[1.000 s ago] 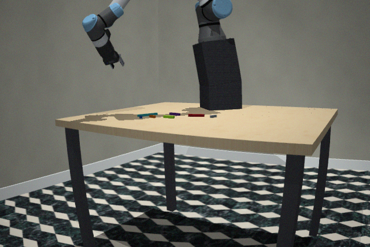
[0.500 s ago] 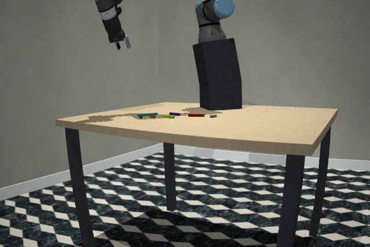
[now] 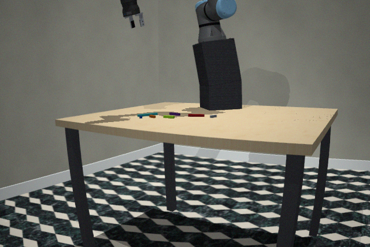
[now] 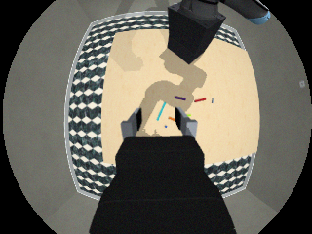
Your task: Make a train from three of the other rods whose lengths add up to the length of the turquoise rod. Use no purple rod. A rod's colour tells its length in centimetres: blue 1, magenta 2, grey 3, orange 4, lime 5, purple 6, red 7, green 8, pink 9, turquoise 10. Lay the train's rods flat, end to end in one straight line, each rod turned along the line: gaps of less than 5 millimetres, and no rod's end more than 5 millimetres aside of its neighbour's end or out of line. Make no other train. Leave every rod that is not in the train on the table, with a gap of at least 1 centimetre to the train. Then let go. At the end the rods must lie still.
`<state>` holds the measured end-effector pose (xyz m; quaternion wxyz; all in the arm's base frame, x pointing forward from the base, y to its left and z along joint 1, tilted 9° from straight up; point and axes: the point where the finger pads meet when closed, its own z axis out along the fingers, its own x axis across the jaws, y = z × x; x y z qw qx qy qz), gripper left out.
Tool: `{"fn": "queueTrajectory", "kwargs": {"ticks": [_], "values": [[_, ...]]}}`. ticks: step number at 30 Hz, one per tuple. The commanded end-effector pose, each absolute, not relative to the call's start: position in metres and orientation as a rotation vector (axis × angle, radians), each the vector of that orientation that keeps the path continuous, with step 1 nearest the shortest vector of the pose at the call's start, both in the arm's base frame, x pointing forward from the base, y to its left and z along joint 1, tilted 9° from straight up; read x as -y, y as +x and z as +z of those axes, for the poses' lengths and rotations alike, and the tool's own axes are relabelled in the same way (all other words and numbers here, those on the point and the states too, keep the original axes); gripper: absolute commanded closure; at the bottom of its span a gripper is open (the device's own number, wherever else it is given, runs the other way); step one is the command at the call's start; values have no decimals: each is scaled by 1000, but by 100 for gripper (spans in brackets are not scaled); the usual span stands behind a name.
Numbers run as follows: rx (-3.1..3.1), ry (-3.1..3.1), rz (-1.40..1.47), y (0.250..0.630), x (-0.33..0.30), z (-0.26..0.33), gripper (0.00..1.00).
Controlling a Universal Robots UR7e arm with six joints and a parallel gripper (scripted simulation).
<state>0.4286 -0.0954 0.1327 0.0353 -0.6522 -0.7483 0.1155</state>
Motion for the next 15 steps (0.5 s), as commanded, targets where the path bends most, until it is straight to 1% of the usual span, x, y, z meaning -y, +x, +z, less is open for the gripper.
{"fn": "queueTrajectory", "kwargs": {"ticks": [1,6,8,11,15], "values": [[2270,-2091,233,421,60,150,0],[2233,-2200,42,407,10,181,0],[2225,-2214,11,404,1,185,0],[2090,-2355,-8,425,17,154,0],[1981,-2458,-16,441,31,127,0]]}}
